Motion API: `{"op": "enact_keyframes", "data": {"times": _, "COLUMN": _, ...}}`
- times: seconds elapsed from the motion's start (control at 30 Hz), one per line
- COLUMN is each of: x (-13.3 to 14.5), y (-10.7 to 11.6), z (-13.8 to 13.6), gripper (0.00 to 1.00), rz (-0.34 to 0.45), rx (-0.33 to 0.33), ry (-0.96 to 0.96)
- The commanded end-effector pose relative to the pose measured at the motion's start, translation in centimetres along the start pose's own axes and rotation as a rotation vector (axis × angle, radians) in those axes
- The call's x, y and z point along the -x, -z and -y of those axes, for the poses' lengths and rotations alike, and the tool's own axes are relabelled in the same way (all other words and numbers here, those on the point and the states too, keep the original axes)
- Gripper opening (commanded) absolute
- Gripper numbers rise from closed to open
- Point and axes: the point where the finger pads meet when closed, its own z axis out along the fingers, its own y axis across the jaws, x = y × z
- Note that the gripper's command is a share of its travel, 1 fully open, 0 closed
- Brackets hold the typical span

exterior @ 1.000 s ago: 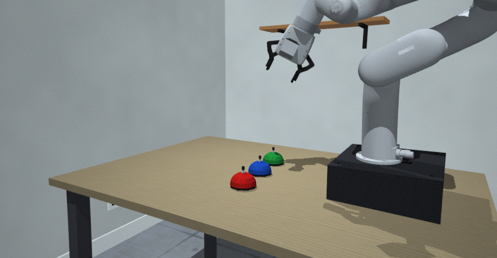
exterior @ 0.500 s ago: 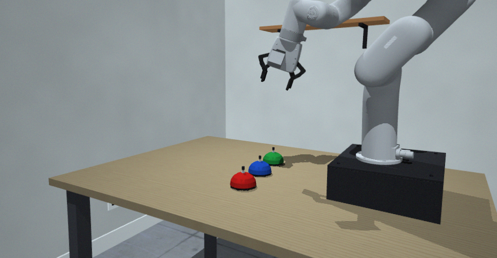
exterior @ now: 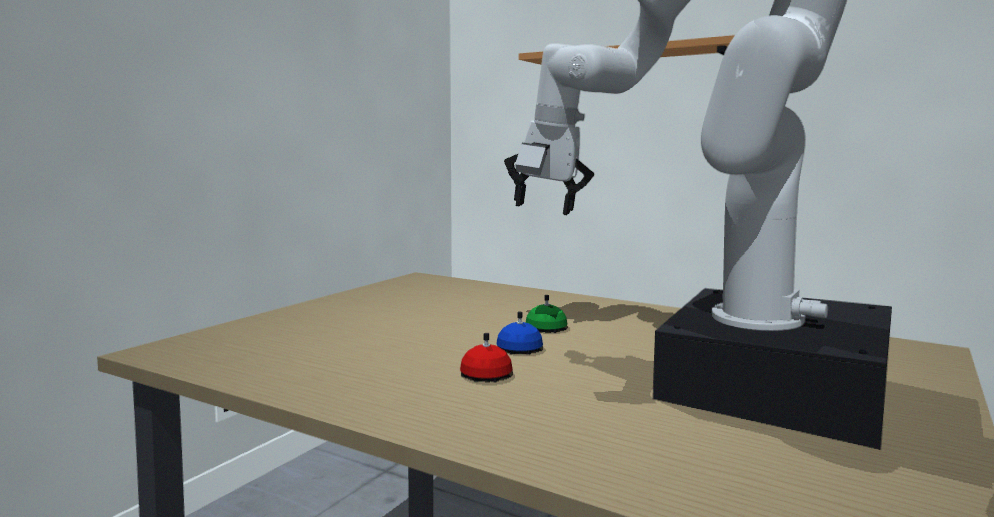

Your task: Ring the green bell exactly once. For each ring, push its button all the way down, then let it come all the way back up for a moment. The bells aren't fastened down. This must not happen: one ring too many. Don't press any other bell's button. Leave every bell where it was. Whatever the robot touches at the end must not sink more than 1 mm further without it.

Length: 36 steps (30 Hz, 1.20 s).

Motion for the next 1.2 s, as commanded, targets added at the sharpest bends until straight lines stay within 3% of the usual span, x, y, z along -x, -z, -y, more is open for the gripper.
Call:
{"op": "enact_keyframes", "data": {"times": 0.0, "x": 1.9, "y": -2.8, "z": -0.7, "gripper": 1.0, "rz": -0.015, "rx": -0.041, "ry": -0.021}}
{"op": "enact_keyframes", "data": {"times": 0.03, "x": 2.7, "y": -4.4, "z": -0.5, "gripper": 1.0, "rz": -0.024, "rx": -0.064, "ry": -0.033}}
{"op": "enact_keyframes", "data": {"times": 0.1, "x": 2.7, "y": -4.4, "z": -0.5, "gripper": 1.0, "rz": -0.024, "rx": -0.064, "ry": -0.033}}
{"op": "enact_keyframes", "data": {"times": 0.23, "x": 4.6, "y": -8.1, "z": 0.2, "gripper": 1.0, "rz": -0.047, "rx": -0.116, "ry": -0.062}}
{"op": "enact_keyframes", "data": {"times": 0.33, "x": 5.2, "y": -9.6, "z": 0.6, "gripper": 1.0, "rz": -0.057, "rx": -0.135, "ry": -0.072}}
{"op": "enact_keyframes", "data": {"times": 0.6, "x": 5.5, "y": -10.3, "z": 0.8, "gripper": 1.0, "rz": -0.061, "rx": -0.144, "ry": -0.078}}
{"op": "enact_keyframes", "data": {"times": 0.63, "x": 5.5, "y": -10.3, "z": 0.8, "gripper": 0.0, "rz": -0.061, "rx": -0.144, "ry": -0.078}}
{"op": "enact_keyframes", "data": {"times": 1.17, "x": 5.5, "y": -10.3, "z": 0.8, "gripper": 0.0, "rz": -0.061, "rx": -0.144, "ry": -0.078}}
